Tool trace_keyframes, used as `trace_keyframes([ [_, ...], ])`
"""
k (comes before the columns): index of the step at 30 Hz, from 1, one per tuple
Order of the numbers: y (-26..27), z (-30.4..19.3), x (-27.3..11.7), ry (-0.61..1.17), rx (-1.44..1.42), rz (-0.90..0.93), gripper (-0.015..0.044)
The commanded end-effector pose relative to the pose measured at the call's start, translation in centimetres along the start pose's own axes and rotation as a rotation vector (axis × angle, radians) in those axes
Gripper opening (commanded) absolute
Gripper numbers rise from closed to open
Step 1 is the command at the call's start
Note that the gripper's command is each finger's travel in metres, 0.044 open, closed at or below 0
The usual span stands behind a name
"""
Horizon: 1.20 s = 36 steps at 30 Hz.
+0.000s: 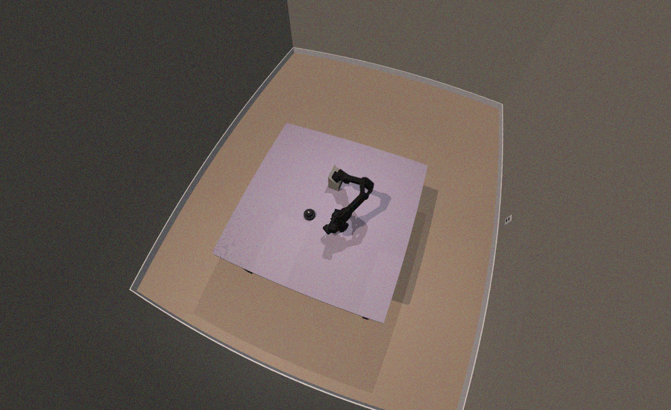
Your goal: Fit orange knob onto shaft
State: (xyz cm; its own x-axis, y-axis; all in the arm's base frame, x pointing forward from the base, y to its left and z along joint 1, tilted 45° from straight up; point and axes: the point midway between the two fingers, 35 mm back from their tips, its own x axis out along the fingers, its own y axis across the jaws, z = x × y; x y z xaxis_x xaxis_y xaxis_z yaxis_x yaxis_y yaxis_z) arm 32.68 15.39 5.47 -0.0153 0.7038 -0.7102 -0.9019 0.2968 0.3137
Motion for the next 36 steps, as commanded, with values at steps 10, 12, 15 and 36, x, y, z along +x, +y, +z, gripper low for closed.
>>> trace_keyframes([
  [10, -0.01, 0.03, -0.06, 0.000, -0.001, -0.001, 0.0260],
  [12, -0.01, 0.03, -0.06, 0.000, -0.001, -0.001, 0.0260],
  [15, -0.01, 0.03, -0.06, 0.000, -0.001, -0.001, 0.0260],
  [36, -0.01, 0.03, -0.06, 0.000, -0.001, -0.001, 0.0440],
])
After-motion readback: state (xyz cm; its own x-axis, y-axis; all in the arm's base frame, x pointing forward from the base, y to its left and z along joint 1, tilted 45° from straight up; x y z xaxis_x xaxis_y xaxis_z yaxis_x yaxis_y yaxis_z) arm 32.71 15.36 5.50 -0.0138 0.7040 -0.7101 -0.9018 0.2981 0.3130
